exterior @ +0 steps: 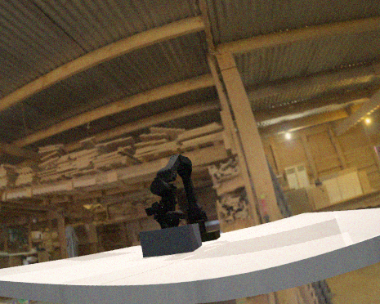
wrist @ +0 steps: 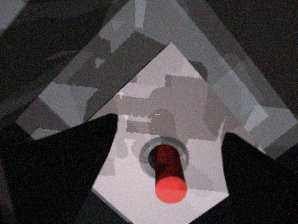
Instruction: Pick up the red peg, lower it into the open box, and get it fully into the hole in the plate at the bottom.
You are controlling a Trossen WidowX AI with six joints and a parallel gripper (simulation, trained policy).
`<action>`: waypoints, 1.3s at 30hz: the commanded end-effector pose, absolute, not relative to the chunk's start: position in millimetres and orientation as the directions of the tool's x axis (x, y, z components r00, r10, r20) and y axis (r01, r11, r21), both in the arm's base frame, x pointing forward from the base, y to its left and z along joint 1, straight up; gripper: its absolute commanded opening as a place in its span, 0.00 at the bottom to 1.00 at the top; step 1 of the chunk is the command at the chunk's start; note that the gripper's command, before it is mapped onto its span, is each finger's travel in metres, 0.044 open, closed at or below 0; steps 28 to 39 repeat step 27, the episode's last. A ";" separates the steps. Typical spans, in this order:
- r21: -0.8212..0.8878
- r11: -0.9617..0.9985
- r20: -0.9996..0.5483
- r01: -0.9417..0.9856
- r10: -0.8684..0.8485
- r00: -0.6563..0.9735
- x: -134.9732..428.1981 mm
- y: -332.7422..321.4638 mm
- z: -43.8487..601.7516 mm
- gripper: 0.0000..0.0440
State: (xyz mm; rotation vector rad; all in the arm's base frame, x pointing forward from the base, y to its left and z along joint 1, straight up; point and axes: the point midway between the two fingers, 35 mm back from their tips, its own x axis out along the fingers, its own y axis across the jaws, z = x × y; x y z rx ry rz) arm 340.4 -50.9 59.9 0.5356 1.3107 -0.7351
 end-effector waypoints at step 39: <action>0.163 0.738 -0.967 0.654 -0.011 0.254 421.8 -28.6 115.6 1.00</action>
